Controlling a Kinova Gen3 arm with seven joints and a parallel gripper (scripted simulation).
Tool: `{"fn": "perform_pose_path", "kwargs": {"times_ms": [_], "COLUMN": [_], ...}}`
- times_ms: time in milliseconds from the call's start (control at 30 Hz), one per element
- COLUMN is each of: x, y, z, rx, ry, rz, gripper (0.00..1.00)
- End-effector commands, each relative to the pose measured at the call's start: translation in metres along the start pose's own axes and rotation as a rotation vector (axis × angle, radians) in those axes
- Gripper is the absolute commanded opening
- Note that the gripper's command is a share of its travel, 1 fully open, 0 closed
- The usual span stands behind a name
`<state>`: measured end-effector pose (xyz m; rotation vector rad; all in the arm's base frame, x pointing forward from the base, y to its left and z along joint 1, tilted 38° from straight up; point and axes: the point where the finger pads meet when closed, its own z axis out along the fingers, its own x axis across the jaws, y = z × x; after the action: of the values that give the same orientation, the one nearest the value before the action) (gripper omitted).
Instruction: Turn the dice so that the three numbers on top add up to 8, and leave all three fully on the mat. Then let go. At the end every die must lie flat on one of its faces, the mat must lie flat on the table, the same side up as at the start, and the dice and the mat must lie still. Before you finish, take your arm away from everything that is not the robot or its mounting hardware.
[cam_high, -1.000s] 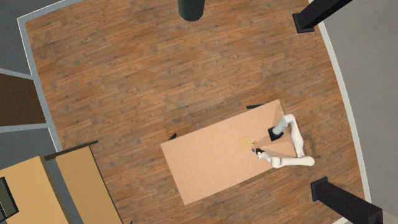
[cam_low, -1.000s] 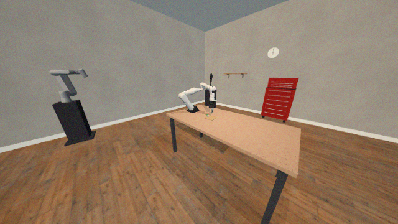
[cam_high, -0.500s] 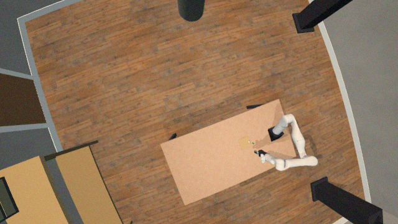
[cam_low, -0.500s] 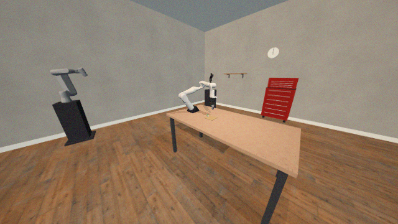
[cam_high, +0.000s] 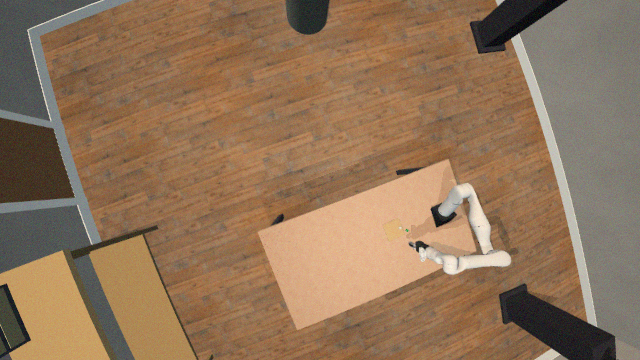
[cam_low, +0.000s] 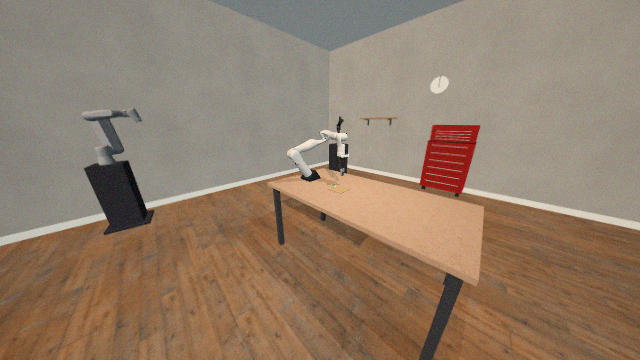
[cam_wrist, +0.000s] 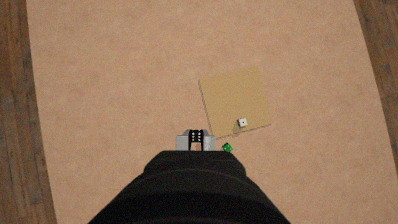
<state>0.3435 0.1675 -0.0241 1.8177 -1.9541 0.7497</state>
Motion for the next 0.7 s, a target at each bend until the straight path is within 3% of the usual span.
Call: {"fn": "perform_pose_path", "kwargs": {"times_ms": [0, 667], "x": [-0.0010, -0.0069], "y": [0.0014, -0.0035], "z": [-0.0031, -0.0038], "rx": [-0.002, 0.000], "ry": [0.000, -0.003], "rz": [-0.006, -0.146], "gripper": [0.34, 0.34]}}
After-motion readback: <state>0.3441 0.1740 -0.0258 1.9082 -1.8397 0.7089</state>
